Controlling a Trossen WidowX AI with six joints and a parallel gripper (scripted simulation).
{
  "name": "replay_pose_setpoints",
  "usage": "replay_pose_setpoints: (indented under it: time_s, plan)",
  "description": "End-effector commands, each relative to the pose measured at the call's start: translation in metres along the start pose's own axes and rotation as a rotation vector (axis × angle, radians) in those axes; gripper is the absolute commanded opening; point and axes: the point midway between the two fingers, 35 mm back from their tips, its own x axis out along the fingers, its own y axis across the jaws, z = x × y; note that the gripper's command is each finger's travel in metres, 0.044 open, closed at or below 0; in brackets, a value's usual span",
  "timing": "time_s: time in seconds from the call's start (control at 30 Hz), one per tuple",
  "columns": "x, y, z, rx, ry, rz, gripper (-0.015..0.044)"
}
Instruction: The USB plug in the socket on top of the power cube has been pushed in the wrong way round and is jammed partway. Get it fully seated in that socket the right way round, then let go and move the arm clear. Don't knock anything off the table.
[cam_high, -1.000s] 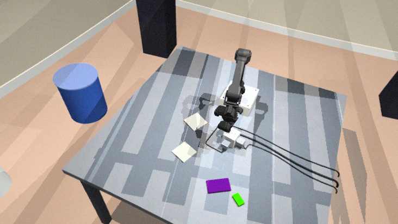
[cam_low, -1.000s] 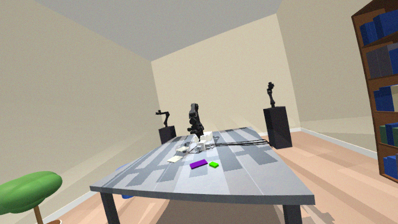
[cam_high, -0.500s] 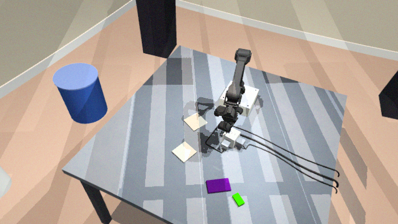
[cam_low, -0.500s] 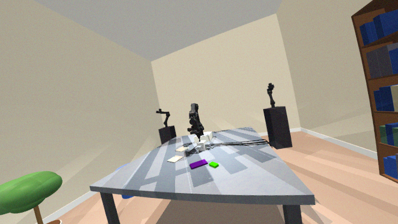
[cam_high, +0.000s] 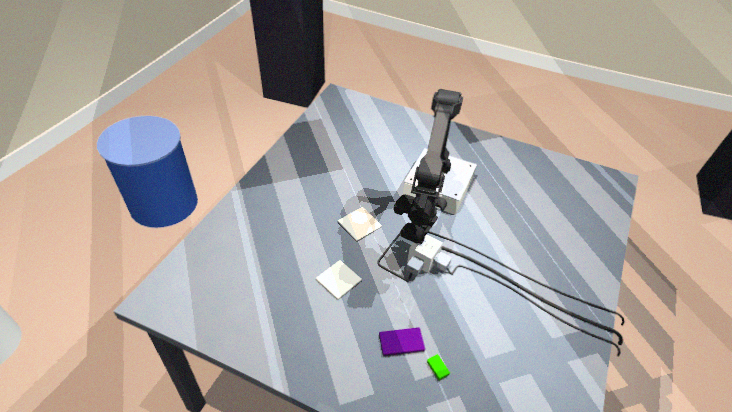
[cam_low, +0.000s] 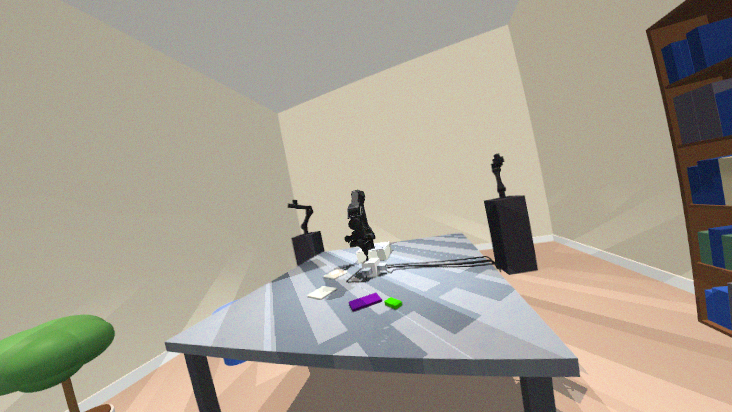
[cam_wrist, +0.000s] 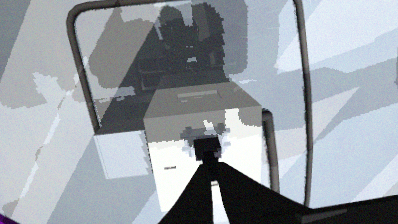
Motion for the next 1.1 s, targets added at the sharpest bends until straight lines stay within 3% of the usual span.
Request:
replay_pose_setpoints:
  time_s: [0.0, 1.07]
  plan:
    - [0.0010, 0.0001, -0.0004, -0.003, 0.003, 0.000, 0.0000]
    - [0.0048, 0.0001, 0.0000, -0.003, 0.003, 0.000, 0.0000]
